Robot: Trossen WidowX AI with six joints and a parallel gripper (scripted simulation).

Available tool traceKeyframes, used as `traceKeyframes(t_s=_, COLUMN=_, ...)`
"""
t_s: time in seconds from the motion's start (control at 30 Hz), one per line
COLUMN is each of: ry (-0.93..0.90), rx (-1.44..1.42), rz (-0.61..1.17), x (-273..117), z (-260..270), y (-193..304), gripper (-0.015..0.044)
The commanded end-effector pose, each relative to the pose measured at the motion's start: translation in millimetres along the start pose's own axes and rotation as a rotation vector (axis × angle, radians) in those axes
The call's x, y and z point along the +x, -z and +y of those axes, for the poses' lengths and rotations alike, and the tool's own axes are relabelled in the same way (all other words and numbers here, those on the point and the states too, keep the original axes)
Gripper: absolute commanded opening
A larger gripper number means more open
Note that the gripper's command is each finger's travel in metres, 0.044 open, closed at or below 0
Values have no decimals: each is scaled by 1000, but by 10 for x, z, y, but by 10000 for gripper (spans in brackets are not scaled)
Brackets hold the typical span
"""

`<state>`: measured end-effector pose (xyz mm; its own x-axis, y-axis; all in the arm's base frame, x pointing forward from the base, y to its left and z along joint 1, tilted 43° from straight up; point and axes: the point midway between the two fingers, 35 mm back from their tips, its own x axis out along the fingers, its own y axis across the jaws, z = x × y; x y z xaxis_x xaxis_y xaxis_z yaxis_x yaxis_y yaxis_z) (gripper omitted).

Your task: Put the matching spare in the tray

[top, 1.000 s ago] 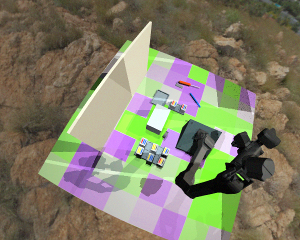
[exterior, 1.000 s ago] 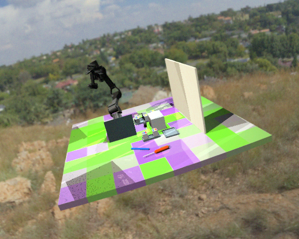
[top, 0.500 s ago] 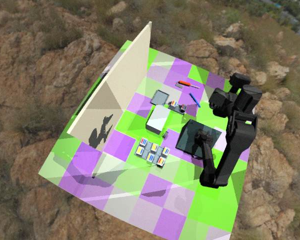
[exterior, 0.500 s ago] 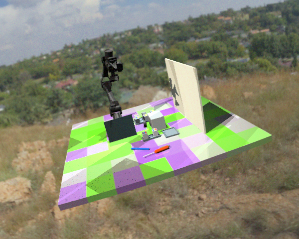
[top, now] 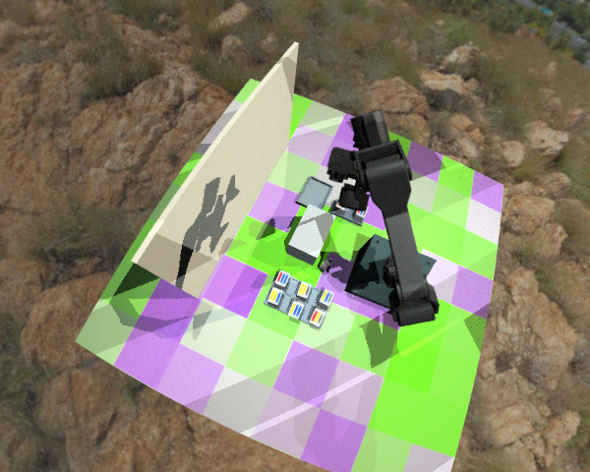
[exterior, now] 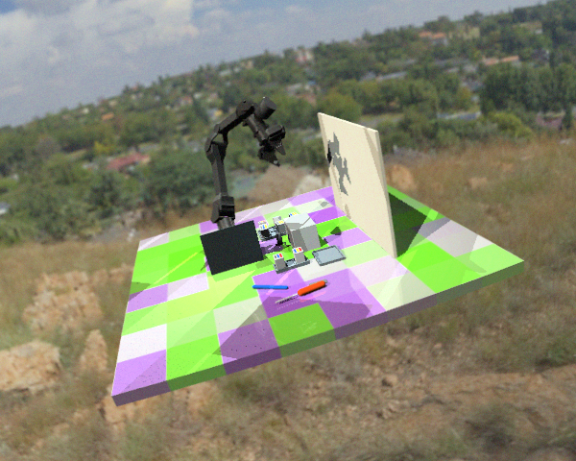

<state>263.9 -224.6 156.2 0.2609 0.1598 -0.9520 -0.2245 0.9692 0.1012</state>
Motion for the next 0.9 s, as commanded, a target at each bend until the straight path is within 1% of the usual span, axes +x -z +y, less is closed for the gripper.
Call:
traceKeyframes(t_s=0.0, ry=-203, rx=59, rz=17, x=439, z=305, y=-421, gripper=440)
traceKeyframes(t_s=0.23, ry=-531, rx=223, rz=159, x=1162, z=1058, y=-1022, gripper=440)
traceKeyframes(t_s=0.3, ry=-590, rx=267, rz=203, x=1297, z=1223, y=-1113, gripper=440)
traceKeyframes(t_s=0.87, ry=-597, rx=272, rz=208, x=1314, z=1244, y=-1124, gripper=440)
